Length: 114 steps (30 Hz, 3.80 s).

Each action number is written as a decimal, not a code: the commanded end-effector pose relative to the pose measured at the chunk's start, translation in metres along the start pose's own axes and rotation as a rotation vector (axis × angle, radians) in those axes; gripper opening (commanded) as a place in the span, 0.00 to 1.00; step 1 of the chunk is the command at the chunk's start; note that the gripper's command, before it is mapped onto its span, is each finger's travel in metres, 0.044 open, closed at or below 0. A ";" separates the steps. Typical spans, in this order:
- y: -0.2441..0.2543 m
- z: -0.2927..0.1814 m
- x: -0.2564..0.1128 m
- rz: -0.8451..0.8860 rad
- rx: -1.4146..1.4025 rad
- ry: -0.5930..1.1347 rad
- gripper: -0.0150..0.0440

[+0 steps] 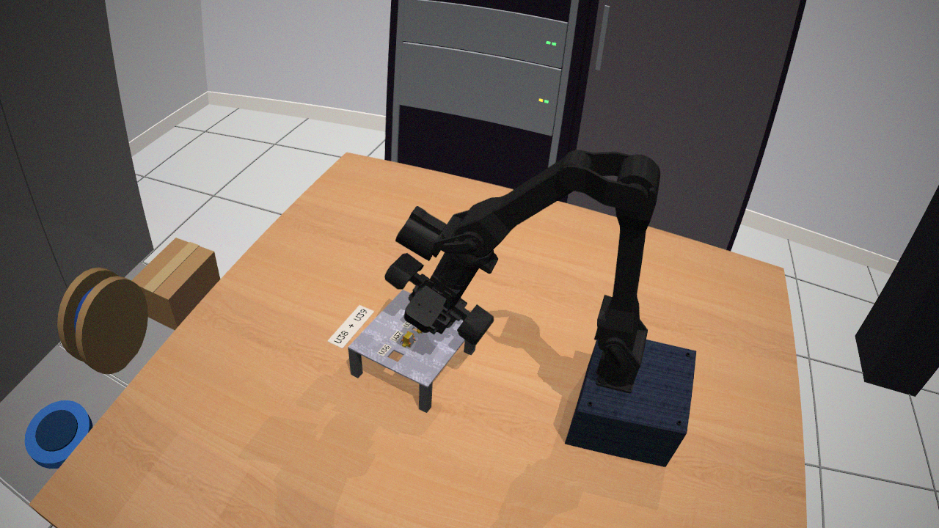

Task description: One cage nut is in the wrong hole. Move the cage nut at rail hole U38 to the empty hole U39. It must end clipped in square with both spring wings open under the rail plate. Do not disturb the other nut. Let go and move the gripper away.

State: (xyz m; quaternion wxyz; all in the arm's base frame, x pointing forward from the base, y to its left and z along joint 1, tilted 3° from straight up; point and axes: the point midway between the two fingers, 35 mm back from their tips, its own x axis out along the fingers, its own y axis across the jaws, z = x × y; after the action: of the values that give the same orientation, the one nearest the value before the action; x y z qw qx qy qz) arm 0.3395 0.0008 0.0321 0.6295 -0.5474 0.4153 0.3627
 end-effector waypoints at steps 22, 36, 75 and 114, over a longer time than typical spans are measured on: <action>0.001 0.000 -0.002 -0.042 0.004 0.003 0.31; 0.001 0.000 -0.002 -0.057 0.004 0.003 0.31; 0.004 0.000 -0.002 -0.112 0.004 0.004 0.31; 0.005 0.000 -0.001 -0.153 0.003 0.004 0.31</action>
State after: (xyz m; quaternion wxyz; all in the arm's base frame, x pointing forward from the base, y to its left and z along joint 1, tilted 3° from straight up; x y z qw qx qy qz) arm 0.3337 0.0017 0.0298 0.6533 -0.5762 0.3754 0.3166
